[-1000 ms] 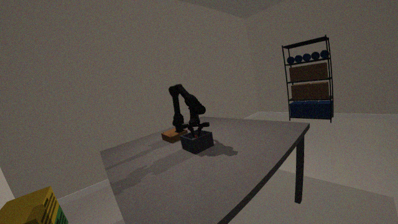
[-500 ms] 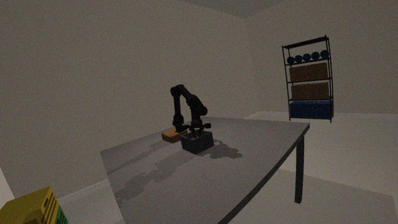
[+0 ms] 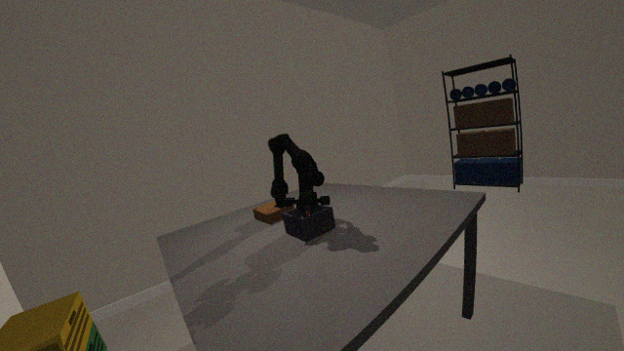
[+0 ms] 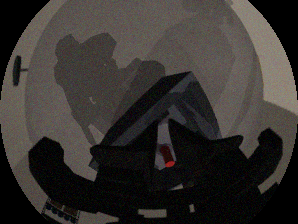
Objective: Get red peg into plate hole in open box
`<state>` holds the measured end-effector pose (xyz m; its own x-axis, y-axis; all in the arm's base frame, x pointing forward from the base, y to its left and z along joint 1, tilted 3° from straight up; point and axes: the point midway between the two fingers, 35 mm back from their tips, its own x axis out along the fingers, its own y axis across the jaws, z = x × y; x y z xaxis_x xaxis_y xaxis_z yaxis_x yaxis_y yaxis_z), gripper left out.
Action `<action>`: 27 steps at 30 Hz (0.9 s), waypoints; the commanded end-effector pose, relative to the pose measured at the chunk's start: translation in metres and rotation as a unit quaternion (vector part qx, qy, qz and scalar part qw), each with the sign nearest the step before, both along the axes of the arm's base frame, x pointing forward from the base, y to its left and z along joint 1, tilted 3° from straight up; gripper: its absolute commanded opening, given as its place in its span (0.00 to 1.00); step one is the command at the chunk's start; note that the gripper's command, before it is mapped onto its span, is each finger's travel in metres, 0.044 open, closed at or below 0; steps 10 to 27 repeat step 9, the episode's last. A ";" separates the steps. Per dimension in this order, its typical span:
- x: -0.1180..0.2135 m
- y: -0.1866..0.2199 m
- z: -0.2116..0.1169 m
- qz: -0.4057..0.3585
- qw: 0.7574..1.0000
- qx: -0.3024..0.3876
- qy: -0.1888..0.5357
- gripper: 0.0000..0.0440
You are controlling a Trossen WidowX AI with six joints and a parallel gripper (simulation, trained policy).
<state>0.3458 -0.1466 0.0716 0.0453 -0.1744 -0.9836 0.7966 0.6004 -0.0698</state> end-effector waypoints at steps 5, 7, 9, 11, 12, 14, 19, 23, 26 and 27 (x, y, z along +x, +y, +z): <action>0.007 -0.017 -0.002 -0.001 1.000 0.001 -0.001 0.14; 0.007 -0.021 -0.003 -0.002 1.000 0.003 0.002 0.14; 0.008 -0.024 -0.003 -0.003 1.000 0.004 0.001 0.14; 0.008 -0.024 -0.003 -0.003 1.000 0.004 0.001 0.14; 0.008 -0.024 -0.003 -0.003 1.000 0.004 0.001 0.14; 0.008 -0.024 -0.003 -0.003 1.000 0.004 0.001 0.14; 0.008 -0.024 -0.003 -0.003 1.000 0.004 0.001 0.14; 0.008 -0.024 -0.003 -0.003 1.000 0.004 0.001 0.14; 0.008 -0.024 -0.003 -0.003 1.000 0.004 0.001 0.14; 0.008 -0.024 -0.003 -0.003 1.000 0.004 0.001 0.14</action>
